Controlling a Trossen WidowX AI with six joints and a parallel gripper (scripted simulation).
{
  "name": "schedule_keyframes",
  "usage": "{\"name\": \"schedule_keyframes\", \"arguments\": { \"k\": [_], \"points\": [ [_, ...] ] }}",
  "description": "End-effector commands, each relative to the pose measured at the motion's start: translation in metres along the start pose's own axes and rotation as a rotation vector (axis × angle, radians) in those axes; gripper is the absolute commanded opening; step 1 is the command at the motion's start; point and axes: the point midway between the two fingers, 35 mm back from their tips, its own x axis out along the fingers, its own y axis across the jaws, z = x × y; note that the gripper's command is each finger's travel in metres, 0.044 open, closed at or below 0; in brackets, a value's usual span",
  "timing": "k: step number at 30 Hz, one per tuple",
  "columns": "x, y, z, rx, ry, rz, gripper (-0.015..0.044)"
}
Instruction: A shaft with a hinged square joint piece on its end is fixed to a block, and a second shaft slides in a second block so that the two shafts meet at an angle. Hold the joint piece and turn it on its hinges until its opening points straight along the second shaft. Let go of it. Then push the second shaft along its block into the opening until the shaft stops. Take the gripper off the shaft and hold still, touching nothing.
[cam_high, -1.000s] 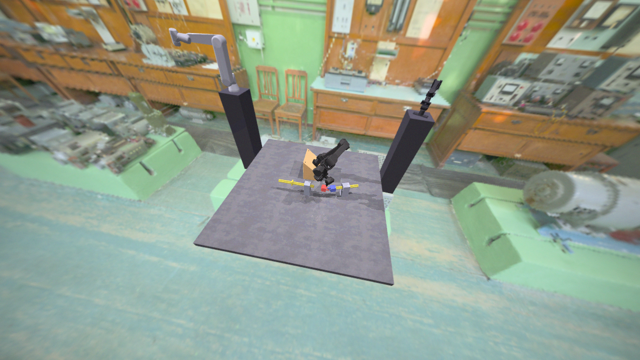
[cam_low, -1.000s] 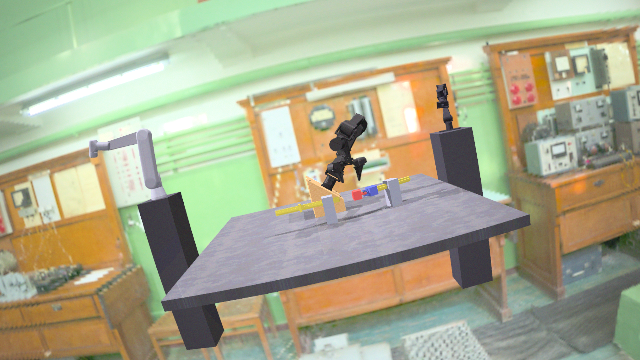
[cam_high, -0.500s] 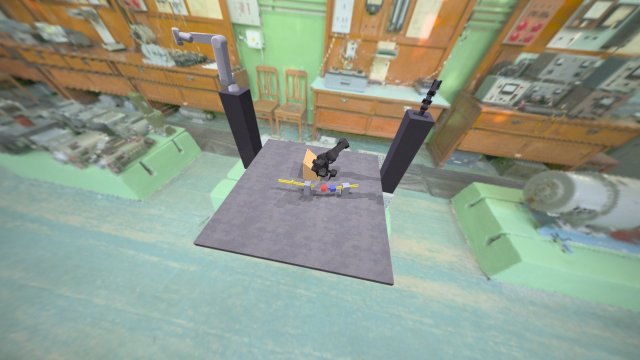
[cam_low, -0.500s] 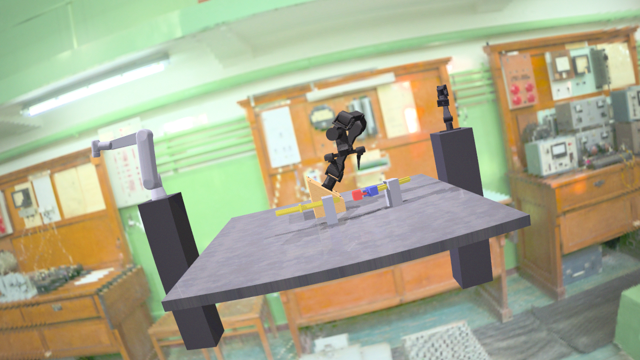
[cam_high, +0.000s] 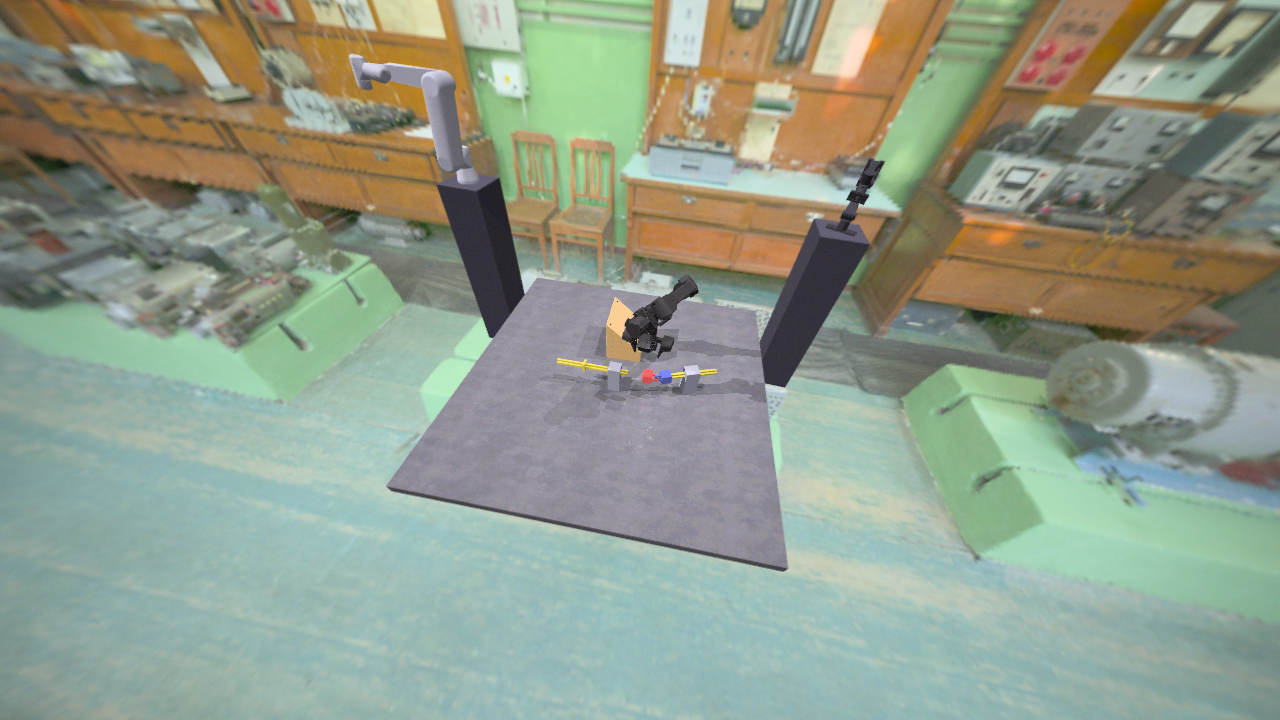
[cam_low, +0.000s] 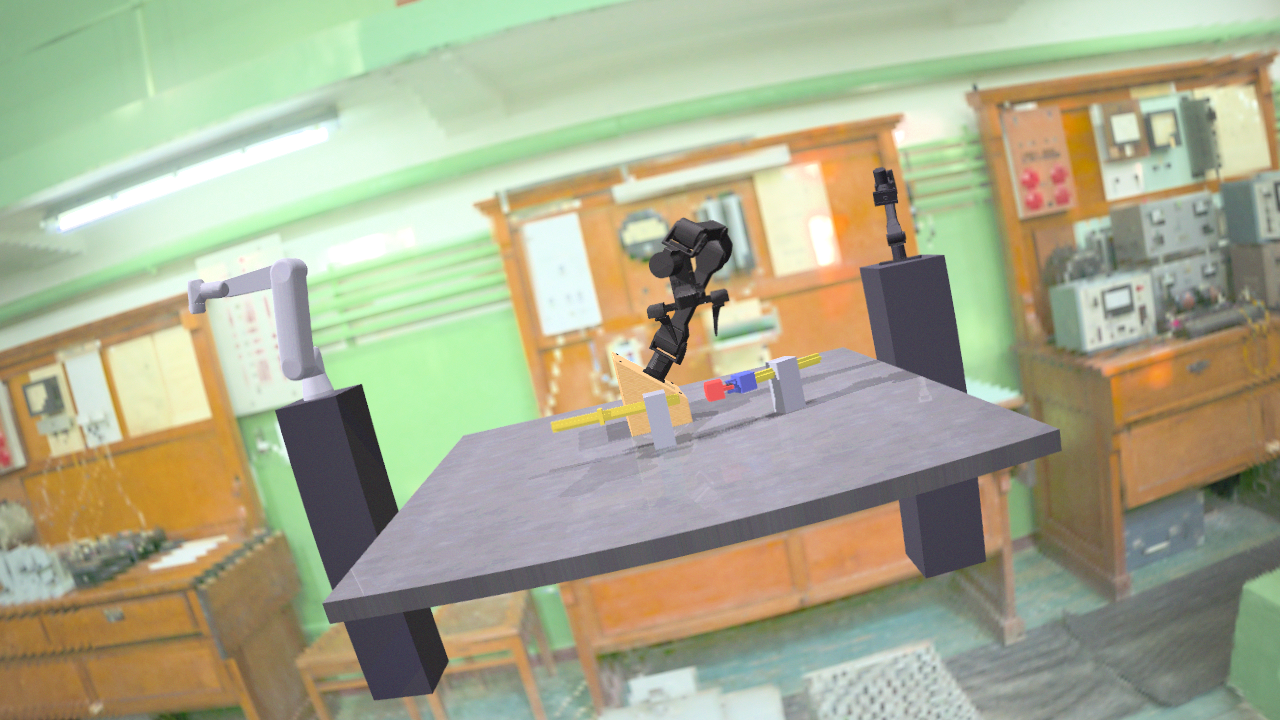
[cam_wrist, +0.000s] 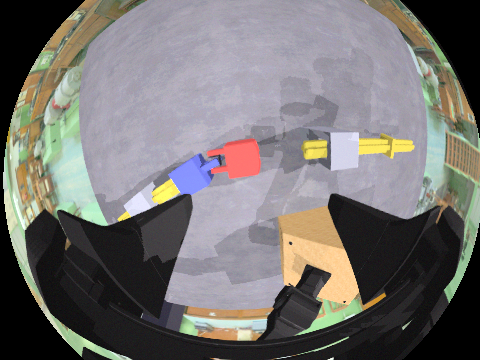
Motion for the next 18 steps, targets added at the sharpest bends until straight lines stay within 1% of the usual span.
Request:
{"name": "schedule_keyframes", "arguments": {
  "k": [1, 18],
  "points": [
    [0.004, -0.008, 0.003, 0.117, 0.019, 0.033, 0.0440],
    [0.026, -0.043, 0.012, 0.656, 0.121, 0.154, 0.0440]
  ]
}}
